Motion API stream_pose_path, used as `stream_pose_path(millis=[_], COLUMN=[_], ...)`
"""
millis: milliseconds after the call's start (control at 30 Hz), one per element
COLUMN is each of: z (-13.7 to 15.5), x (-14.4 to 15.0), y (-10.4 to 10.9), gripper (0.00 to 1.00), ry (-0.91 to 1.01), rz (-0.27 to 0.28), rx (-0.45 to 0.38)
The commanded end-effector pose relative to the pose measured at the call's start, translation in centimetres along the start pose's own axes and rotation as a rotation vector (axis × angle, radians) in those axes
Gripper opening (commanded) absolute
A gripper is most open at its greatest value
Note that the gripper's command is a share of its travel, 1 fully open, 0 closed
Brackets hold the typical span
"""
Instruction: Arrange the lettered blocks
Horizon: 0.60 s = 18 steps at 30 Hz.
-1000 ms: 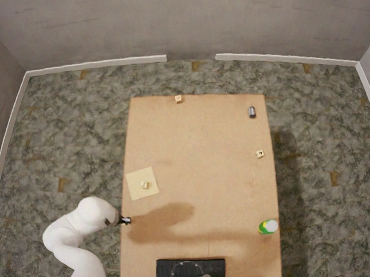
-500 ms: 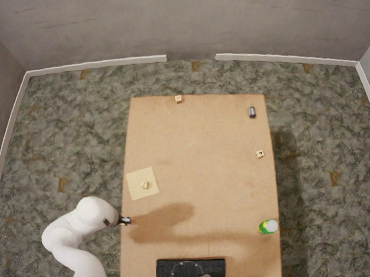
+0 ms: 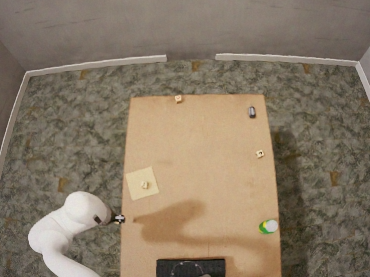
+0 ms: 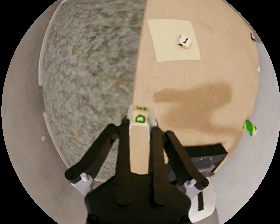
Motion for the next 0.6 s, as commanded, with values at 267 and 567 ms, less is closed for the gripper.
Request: stream_pose_path(millis=[267,567], z=[-0.1,-4.1], x=[0.3,1.0], y=[1.3,1.5], gripper=[0.24,0.24], ry=[0.0,-0.26], rz=[0.006,0.005], rx=[0.0,-0.003])
Point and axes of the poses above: the point where the finger pads meet when closed, its own y axis back along the fingers, its own x axis across the jaws, z = x × y, the point moved 7 cm from there along y, back along the fingers, and after that the axes turned 12 degrees about y, right-handed, at the moved point
